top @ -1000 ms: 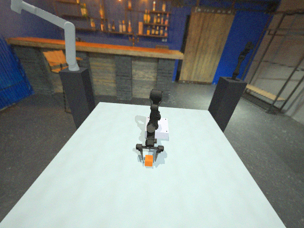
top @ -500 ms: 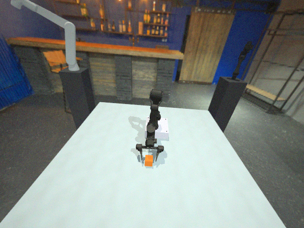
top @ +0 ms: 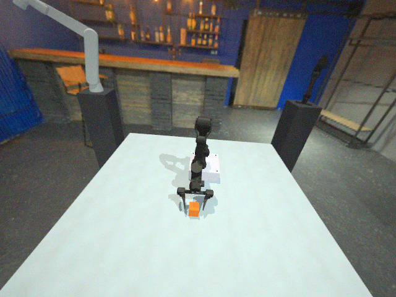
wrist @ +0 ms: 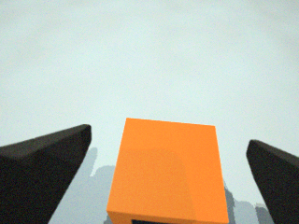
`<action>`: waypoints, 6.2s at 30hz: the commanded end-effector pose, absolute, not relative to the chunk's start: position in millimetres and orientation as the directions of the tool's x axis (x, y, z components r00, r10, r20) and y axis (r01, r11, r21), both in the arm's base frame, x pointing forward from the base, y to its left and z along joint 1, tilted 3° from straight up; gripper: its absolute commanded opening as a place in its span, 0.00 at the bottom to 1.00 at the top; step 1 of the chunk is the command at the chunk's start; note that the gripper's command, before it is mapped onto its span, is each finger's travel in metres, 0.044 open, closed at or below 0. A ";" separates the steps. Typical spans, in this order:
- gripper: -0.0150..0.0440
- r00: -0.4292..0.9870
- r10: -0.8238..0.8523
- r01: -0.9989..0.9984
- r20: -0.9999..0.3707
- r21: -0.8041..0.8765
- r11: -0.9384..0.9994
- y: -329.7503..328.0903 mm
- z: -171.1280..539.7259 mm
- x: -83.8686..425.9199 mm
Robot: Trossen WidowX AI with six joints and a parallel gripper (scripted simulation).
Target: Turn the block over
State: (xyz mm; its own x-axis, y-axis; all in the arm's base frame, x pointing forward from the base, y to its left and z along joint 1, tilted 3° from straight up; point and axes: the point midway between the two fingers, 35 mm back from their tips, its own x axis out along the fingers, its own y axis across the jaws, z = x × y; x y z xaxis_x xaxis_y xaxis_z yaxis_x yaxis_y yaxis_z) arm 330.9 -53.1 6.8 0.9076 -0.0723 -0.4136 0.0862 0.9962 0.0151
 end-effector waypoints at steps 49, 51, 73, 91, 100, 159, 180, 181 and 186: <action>1.00 0.242 -0.002 0.084 -0.970 0.019 0.996 -55.3 93.0 333.1; 1.00 0.173 0.003 0.083 -0.985 0.018 0.996 -55.6 96.6 336.1; 1.00 0.087 0.009 0.081 -0.996 0.016 0.997 -54.2 52.4 342.9; 1.00 0.087 0.009 0.081 -0.996 0.016 0.997 -54.0 29.3 345.3; 1.00 0.087 0.009 0.081 -0.996 0.016 0.997 -53.8 15.2 346.0; 0.25 0.347 -0.012 0.084 -0.938 0.019 0.996 -54.7 35.5 345.9; 0.25 0.567 -0.033 0.081 -0.823 0.016 0.997 -53.7 36.8 339.1; 0.25 0.569 -0.033 0.081 -0.822 0.016 0.997 -53.7 36.4 339.4; 0.25 0.617 -0.038 0.082 -0.786 0.017 0.996 -55.0 26.3 346.4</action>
State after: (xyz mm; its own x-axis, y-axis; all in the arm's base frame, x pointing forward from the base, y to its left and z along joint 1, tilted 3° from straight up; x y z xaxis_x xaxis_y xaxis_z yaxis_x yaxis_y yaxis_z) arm 344.6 -55.5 33.3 0.5917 -0.0412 -0.8051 0.0823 0.9966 0.0095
